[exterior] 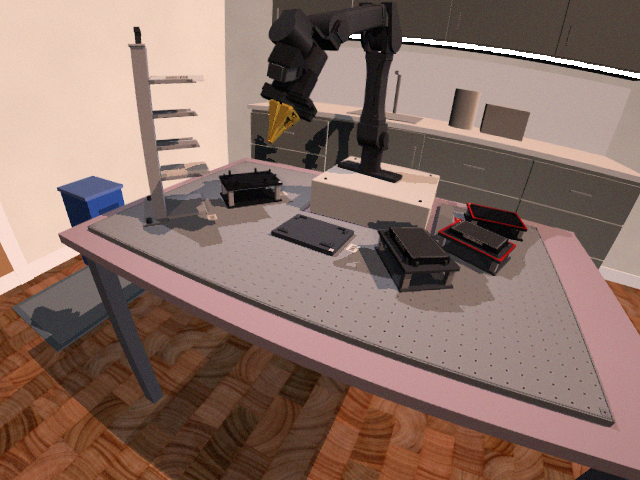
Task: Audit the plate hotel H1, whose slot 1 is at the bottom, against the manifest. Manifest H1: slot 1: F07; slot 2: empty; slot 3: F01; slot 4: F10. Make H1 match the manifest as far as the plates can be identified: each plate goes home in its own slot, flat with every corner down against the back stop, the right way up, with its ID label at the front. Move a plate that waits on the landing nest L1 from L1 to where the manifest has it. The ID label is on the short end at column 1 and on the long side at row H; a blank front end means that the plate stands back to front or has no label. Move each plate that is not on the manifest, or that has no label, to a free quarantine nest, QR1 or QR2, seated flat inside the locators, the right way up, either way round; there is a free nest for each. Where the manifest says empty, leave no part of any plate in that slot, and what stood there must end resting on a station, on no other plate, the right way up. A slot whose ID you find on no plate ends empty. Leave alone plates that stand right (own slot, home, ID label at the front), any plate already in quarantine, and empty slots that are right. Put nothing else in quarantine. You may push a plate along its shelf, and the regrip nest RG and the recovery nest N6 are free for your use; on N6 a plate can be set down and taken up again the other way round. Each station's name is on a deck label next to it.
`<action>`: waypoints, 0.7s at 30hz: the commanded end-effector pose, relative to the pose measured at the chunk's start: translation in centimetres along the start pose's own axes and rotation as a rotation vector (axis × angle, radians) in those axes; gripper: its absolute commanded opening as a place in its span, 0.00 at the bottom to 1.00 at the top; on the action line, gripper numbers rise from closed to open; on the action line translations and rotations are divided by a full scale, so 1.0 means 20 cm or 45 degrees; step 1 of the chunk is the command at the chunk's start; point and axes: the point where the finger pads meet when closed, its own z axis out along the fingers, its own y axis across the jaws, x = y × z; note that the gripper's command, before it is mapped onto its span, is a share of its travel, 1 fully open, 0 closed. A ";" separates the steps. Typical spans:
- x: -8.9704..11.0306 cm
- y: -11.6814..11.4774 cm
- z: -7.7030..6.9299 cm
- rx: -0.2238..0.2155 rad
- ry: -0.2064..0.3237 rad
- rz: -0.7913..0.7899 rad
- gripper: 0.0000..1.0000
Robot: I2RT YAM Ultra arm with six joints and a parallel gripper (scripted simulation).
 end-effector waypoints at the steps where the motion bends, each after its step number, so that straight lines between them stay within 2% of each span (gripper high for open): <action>1: 0.03 0.04 -0.03 -0.047 0.067 0.037 0.00; 2: 0.04 0.05 -0.03 -0.064 0.089 0.043 0.00; 7: 0.06 0.10 -0.04 -0.064 0.089 0.043 0.00; 10: 0.09 0.14 -0.05 -0.117 0.167 0.061 0.00; 14: 0.11 0.18 -0.07 -0.118 0.167 0.061 0.00; 17: 0.14 0.22 -0.09 -0.165 0.248 0.079 0.00; 21: 0.16 0.26 -0.10 -0.165 0.248 0.079 0.00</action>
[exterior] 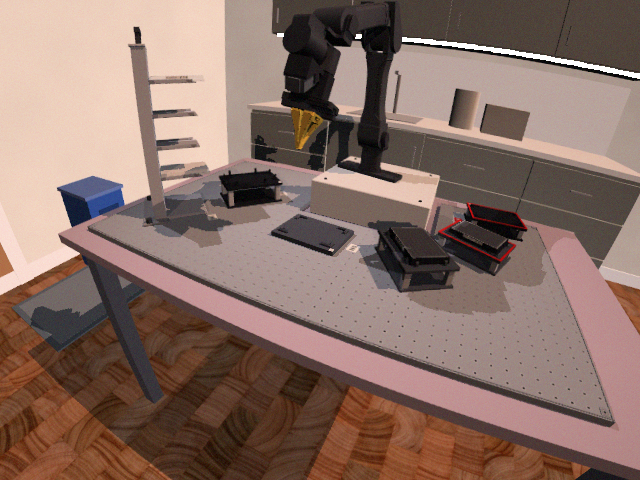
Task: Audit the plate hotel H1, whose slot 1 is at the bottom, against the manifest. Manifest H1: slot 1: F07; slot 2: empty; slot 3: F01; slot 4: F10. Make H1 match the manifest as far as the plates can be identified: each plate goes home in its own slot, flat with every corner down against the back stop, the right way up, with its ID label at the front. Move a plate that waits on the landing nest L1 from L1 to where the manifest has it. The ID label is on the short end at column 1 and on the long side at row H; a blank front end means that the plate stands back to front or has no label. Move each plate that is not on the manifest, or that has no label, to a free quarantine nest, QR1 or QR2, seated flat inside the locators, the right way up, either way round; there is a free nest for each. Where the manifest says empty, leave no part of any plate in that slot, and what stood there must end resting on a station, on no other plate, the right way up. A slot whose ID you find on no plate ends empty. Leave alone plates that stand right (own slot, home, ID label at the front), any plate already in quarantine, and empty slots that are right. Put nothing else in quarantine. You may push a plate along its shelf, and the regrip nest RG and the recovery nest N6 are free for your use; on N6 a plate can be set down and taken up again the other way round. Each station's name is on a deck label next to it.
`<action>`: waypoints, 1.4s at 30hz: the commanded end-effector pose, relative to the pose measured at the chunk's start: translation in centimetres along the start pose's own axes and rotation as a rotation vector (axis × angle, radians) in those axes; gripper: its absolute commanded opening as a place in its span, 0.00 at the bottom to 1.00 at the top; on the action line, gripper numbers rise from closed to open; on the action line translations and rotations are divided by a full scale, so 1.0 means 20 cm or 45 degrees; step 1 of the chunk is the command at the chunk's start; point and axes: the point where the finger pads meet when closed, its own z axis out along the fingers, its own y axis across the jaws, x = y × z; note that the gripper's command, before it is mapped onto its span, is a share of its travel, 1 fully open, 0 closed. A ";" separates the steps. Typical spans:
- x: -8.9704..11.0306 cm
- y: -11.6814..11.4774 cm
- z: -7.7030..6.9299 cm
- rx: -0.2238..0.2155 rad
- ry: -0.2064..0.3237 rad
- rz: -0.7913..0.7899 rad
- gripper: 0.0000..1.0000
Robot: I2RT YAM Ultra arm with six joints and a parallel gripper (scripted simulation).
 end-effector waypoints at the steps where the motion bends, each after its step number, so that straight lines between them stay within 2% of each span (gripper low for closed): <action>1: 0.04 0.02 -0.03 -0.014 0.029 0.023 0.00; 4: 0.07 0.06 -0.04 -0.055 0.113 0.042 0.00; 8: 0.10 0.10 -0.05 -0.055 0.113 0.042 0.00; 11: 0.13 0.14 -0.07 -0.090 0.200 0.061 0.00; 15: 0.17 0.17 -0.08 -0.090 0.200 0.061 0.00; 16: 0.18 0.18 -0.09 -0.100 0.232 0.068 0.00; 18: 0.18 0.18 -0.09 -0.100 0.232 0.068 0.00; 20: 0.20 0.20 -0.10 -0.118 0.289 0.080 0.00; 24: 0.23 0.24 -0.12 -0.118 0.289 0.080 0.00; 28: 0.28 0.28 -0.15 -0.140 0.380 0.100 0.00; 38: 0.27 0.29 -0.25 -0.140 0.381 0.100 0.00; 42: 0.27 0.27 -0.25 -0.140 0.381 0.100 0.00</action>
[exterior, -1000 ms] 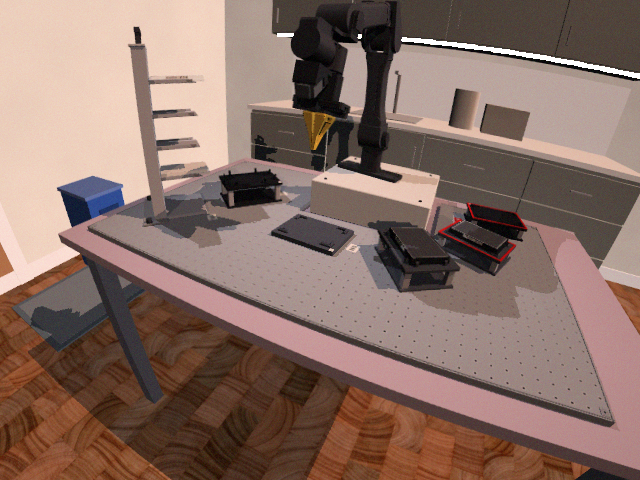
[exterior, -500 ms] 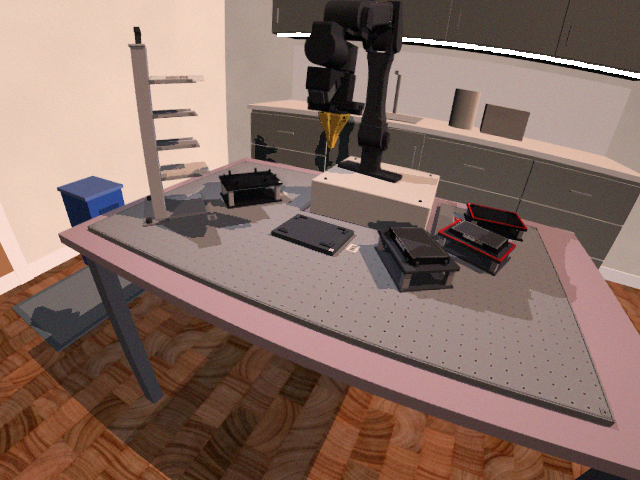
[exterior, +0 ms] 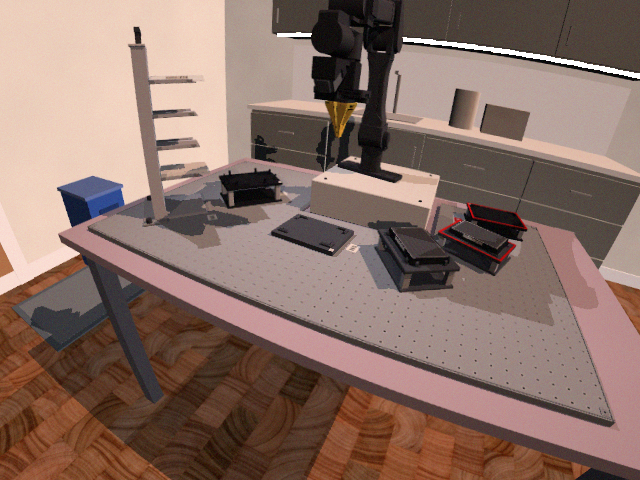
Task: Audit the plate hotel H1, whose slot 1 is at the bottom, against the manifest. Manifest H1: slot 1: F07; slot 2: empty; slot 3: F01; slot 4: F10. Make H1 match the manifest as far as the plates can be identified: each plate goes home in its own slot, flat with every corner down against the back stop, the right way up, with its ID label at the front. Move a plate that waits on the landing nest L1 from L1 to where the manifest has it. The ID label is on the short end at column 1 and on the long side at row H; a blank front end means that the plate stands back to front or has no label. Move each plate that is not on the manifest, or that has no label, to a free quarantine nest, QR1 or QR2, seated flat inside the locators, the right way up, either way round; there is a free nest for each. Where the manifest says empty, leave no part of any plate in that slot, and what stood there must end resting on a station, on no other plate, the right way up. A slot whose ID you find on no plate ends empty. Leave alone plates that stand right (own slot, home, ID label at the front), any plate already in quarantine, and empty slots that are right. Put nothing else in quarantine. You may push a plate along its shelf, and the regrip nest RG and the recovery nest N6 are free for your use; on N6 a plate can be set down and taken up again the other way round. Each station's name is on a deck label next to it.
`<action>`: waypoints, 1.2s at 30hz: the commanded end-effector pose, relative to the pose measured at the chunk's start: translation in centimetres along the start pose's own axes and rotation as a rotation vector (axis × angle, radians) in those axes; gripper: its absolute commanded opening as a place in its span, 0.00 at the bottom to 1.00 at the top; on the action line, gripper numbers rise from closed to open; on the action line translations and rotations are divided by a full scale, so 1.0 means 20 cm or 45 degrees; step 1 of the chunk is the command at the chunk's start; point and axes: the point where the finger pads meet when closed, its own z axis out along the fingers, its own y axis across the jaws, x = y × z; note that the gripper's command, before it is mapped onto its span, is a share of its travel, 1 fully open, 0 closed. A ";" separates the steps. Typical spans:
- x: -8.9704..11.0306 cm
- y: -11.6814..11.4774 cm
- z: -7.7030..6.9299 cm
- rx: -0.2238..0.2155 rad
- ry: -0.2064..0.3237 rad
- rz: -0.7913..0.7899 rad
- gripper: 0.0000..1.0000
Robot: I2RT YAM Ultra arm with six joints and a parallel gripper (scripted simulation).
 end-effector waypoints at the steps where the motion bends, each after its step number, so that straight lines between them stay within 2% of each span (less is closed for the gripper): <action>1: 0.02 -0.03 -0.02 0.000 0.013 0.007 0.00; 20: 0.01 -0.31 -0.02 0.002 0.013 0.007 0.00; 25: 0.02 -0.40 -0.02 0.033 -0.074 0.059 0.00; 27: 0.02 -0.40 -0.02 0.033 -0.074 0.059 0.00; 36: 0.05 -0.55 -0.02 0.090 -0.231 0.153 0.00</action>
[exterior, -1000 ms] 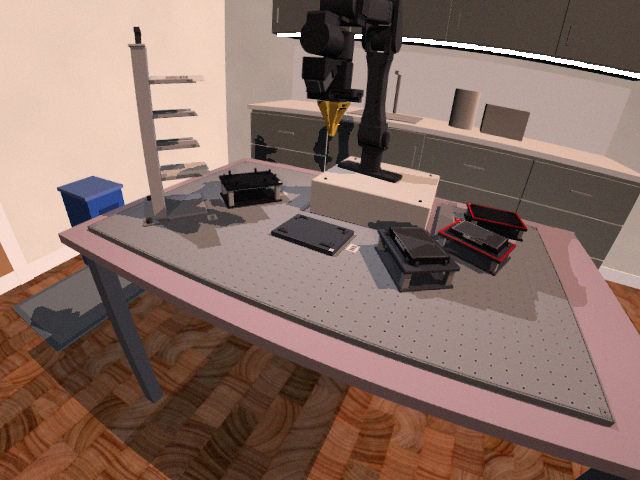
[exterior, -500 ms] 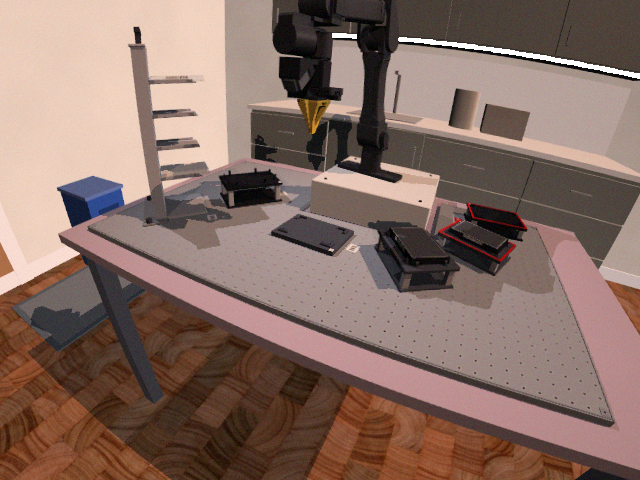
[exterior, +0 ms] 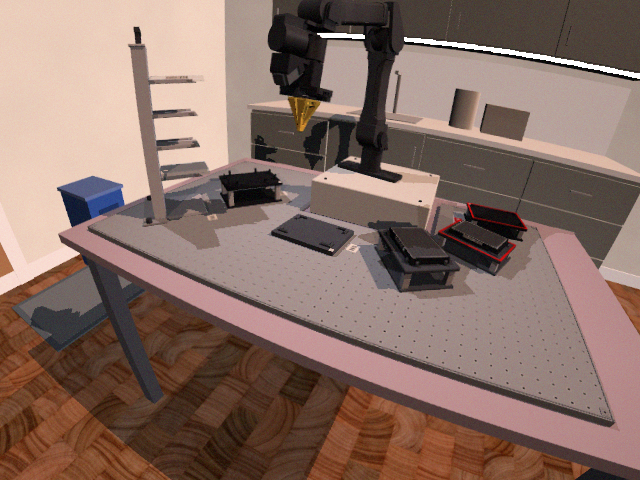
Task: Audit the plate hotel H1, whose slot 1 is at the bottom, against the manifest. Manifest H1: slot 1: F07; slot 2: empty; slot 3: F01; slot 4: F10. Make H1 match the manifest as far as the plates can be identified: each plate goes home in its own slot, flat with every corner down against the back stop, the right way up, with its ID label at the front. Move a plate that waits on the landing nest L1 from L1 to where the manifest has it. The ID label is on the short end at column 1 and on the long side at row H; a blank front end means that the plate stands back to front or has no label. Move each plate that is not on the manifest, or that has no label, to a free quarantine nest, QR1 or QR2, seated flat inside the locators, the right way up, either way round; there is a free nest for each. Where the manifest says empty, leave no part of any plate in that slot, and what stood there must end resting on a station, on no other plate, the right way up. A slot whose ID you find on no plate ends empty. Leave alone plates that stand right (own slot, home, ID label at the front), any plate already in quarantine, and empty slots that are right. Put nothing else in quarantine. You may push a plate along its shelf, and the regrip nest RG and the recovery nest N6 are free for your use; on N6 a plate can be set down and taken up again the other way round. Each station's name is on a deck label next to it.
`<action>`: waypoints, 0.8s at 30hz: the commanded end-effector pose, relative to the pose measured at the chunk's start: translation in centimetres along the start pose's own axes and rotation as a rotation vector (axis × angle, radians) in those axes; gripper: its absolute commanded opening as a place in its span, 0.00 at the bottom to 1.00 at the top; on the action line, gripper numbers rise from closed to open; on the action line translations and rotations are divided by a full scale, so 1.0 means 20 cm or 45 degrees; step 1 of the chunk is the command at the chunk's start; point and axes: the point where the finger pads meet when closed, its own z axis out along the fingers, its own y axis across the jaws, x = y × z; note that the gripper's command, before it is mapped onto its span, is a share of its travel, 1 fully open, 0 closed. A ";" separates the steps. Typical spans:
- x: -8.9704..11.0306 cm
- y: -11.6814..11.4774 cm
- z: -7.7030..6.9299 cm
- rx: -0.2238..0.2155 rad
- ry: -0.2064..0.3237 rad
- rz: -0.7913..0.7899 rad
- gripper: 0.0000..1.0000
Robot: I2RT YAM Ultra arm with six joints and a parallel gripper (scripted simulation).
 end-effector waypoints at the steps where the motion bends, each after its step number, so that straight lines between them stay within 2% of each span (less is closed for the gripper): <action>1: -0.06 -0.06 -0.03 0.034 -0.122 0.017 0.00; 6: -0.06 -0.14 -0.02 0.063 -0.209 0.070 0.00; 8: -0.06 -0.14 -0.02 0.063 -0.209 0.070 0.00; 16: -0.05 -0.28 -0.02 0.110 -0.349 0.154 0.00; 23: -0.05 -0.28 -0.02 0.149 -0.472 0.228 0.00; 24: -0.05 -0.28 -0.02 0.149 -0.472 0.228 0.00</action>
